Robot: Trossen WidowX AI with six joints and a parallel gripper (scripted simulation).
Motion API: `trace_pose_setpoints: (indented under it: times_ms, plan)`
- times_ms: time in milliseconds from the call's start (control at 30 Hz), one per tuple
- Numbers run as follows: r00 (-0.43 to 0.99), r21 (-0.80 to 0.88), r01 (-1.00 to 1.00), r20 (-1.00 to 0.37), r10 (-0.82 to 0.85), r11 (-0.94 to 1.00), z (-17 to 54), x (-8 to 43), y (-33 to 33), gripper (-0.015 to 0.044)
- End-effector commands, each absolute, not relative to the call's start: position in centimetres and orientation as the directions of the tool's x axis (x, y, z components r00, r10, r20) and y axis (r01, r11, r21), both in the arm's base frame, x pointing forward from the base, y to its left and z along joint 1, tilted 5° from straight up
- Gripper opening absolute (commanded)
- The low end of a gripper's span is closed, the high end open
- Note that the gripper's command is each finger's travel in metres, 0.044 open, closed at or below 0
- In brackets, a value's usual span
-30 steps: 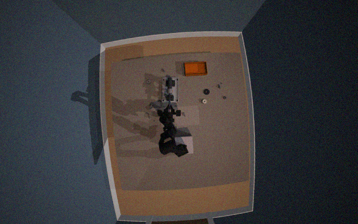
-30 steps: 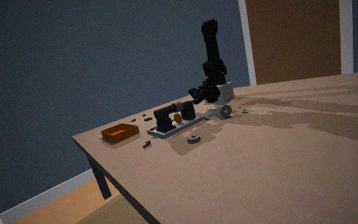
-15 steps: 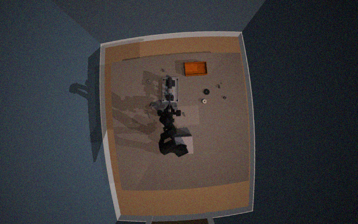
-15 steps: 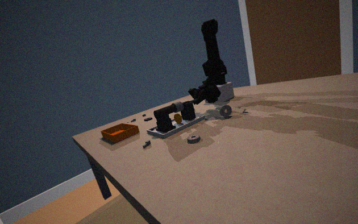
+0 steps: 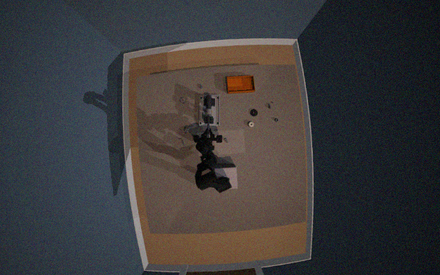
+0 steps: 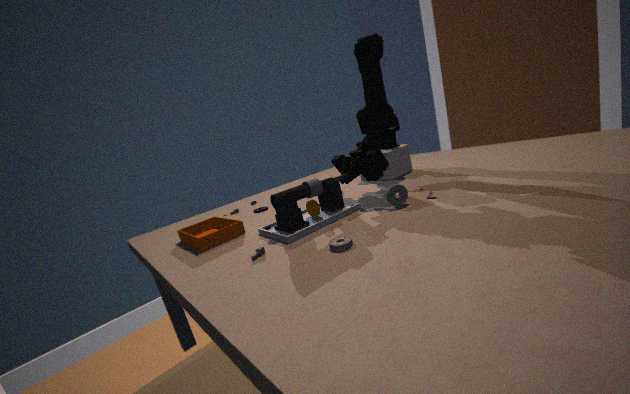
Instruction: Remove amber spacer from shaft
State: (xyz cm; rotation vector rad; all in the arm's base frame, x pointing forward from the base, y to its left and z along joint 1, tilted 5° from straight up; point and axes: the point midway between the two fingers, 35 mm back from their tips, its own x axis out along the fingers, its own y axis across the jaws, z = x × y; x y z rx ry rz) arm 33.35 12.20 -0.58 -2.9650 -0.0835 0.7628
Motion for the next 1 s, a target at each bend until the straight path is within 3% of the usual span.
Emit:
trace_pose_setpoints:
  times_ms: [0, 967]
  plan:
    - [0.878, -0.091, 0.03, -0.474, 0.07, -0.995, -0.43, 33.7, 12.12, 0.0]
    - [0.878, -0.091, 0.03, -0.474, 0.07, -0.995, -0.49, 33.38, 12.13, 0.0]
